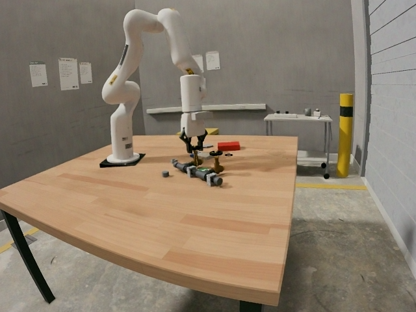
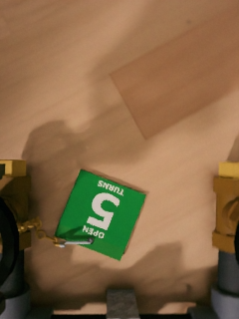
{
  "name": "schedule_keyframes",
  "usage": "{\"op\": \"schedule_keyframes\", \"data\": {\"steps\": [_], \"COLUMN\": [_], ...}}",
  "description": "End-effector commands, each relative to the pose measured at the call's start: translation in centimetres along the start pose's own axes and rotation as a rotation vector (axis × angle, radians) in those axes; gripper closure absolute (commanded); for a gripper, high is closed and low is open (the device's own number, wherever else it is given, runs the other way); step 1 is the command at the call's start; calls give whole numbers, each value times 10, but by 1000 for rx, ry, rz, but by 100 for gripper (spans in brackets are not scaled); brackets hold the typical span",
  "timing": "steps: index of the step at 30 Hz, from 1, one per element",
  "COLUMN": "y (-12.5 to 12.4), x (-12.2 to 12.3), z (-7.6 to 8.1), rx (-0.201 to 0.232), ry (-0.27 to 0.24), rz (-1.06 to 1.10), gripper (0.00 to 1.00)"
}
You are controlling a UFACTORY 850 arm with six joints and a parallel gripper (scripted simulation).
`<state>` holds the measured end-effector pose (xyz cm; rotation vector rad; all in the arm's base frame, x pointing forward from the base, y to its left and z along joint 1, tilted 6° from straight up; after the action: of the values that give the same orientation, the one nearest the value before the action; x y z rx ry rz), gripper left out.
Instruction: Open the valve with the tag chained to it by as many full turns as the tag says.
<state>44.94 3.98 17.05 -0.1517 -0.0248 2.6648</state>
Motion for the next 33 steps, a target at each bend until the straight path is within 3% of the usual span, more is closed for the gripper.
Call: {"op": "schedule_keyframes", "data": {"steps": [1,17,19,20,25,33], "y": [1,1,1,1,1,2], "x": [-2,-1,-1,-1,-1,-2], "z": [1,1,1,1,1,1], "rx": [-38,-18,-18,-26,-18,-41], "ry": [-19,20,20,19,29,28], "rz": [225,1057,1057,1203,1422,1811], "gripper": [100,100,100,100,100,100]}}
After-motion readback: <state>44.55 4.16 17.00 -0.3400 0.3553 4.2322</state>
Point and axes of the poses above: the point where the finger pads meet when closed, its own z axis back along the fingers, its own y axis across the jaws, x = y × z, the point moved 5 cm from there along z, back along the fingers, and after that the axes turned 8 degrees about -z, right-handed, at the moved point
